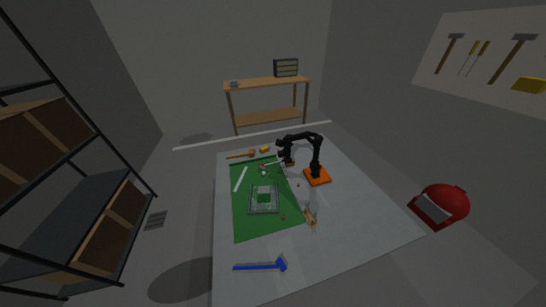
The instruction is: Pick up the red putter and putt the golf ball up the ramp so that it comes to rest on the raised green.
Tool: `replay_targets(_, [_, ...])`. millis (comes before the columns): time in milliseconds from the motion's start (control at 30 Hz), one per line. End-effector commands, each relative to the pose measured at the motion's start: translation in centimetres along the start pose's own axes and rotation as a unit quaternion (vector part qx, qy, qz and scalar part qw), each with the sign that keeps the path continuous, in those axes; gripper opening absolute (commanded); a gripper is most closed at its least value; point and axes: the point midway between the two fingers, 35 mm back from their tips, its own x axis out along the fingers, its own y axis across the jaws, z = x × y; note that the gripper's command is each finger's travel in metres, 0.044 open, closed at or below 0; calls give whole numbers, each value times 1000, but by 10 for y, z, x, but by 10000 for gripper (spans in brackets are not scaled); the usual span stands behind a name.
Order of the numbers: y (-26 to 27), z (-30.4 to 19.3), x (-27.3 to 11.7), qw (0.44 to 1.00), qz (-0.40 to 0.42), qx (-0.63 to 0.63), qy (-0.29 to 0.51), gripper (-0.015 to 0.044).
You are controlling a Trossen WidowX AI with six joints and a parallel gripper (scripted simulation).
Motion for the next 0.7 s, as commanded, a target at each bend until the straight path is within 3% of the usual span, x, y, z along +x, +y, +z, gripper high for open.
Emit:
replay_targets(0, [0,-1,4,1000,0,2,1,0])
replay_targets(667, [-30,-1,4,1000,-2,2,1,0])
